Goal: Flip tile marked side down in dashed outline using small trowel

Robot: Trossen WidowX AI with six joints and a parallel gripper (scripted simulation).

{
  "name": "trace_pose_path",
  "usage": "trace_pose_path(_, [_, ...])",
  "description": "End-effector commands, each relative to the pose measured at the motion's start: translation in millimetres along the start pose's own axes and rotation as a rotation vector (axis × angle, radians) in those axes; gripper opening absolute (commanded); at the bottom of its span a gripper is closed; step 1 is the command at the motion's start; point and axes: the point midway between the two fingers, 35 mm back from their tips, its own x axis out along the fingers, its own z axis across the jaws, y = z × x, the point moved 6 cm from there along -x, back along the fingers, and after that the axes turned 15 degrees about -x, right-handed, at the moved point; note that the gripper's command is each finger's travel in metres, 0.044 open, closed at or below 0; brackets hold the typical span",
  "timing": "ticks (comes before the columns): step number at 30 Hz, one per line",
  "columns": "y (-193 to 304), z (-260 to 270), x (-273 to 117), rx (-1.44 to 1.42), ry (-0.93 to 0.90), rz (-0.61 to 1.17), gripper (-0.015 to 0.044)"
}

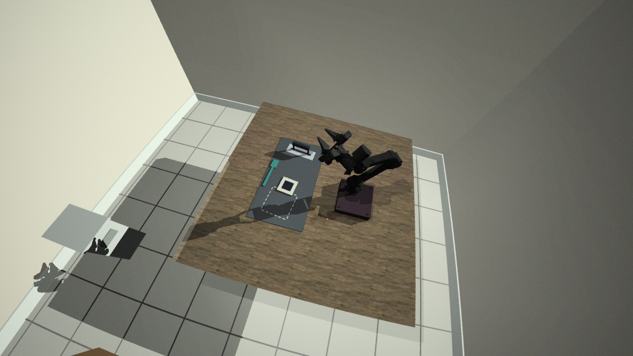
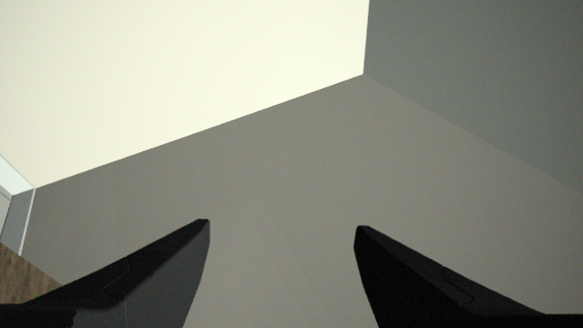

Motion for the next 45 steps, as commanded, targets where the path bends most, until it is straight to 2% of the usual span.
trace_pose_path(1, [-12.2, -1.7, 16.9, -0.058, -0.018, -0.016, 0.0270])
trace_pose_path(9, [-25.2, 6.0, 36.9, -0.144, -0.059, -0.043, 0.0270])
trace_pose_path(27, [-53.1, 45.2, 107.7, -0.229, -0.304, -0.068, 0.0270])
trace_pose_path(45, [-25.4, 124.3, 178.9, -0.200, -0.675, 0.087, 0.0270])
